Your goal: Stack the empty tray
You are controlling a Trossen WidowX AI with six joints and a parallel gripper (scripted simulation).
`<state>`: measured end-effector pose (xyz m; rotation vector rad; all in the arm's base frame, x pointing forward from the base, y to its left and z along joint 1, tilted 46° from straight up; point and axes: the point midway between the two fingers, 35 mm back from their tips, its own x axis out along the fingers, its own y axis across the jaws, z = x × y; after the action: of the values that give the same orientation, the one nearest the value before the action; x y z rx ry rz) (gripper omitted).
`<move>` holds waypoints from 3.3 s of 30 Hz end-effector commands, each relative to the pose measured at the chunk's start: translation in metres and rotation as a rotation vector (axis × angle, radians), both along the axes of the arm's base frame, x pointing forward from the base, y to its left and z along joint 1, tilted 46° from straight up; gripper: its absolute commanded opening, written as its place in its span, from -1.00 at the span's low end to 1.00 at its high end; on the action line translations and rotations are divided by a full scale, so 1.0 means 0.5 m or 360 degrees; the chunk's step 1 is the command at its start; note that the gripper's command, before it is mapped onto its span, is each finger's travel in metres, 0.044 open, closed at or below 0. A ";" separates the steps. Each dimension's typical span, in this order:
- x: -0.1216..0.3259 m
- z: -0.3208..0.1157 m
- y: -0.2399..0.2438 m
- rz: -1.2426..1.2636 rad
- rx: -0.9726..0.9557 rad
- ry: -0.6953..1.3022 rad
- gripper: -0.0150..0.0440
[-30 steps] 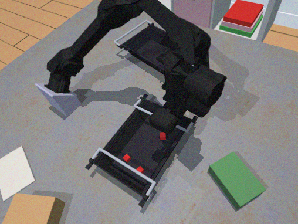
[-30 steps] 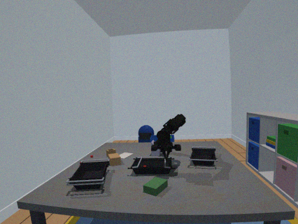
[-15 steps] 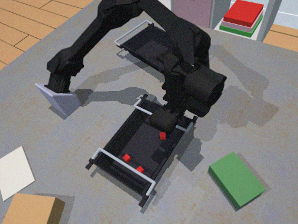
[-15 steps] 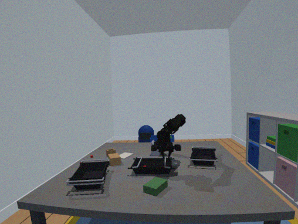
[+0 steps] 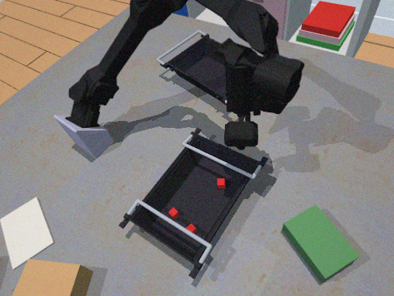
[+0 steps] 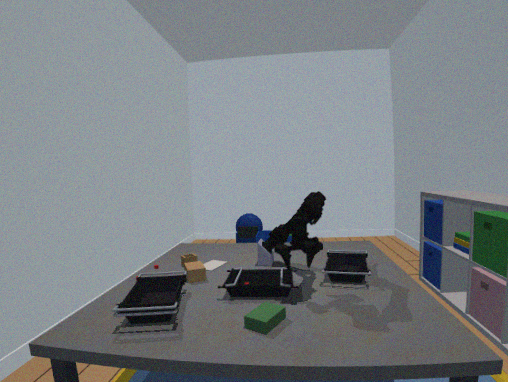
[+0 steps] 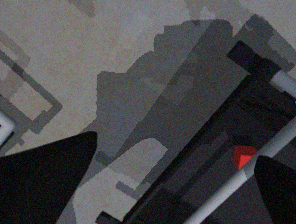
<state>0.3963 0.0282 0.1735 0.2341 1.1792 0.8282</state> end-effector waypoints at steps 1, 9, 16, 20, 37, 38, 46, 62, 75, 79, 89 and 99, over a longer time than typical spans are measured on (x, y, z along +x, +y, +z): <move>-0.057 0.057 0.063 0.0425 -0.0102 -0.0414 1.00; -0.210 0.134 0.173 0.1374 -0.0266 -0.1298 1.00; -0.325 0.160 0.220 0.2003 -0.0359 -0.1918 1.00; -0.392 0.165 0.237 0.2359 -0.0410 -0.2291 1.00; -0.461 0.163 0.248 0.2725 -0.0466 -0.2699 1.00; -0.461 0.162 0.249 0.2726 -0.0466 -0.2699 1.00; -0.448 0.133 0.276 0.2741 -0.0467 -0.2689 1.00; -0.435 0.062 0.356 0.2743 -0.0469 -0.2688 1.00; -0.437 0.047 0.374 0.2737 -0.0468 -0.2693 0.90; -0.437 0.047 0.374 0.2737 -0.0468 -0.2693 0.70; -0.437 0.047 0.374 0.2737 -0.0468 -0.2693 0.26; -0.437 0.047 0.374 0.2737 -0.0468 -0.2693 0.03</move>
<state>0.1779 0.2158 0.1981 -1.6715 -0.4861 1.6234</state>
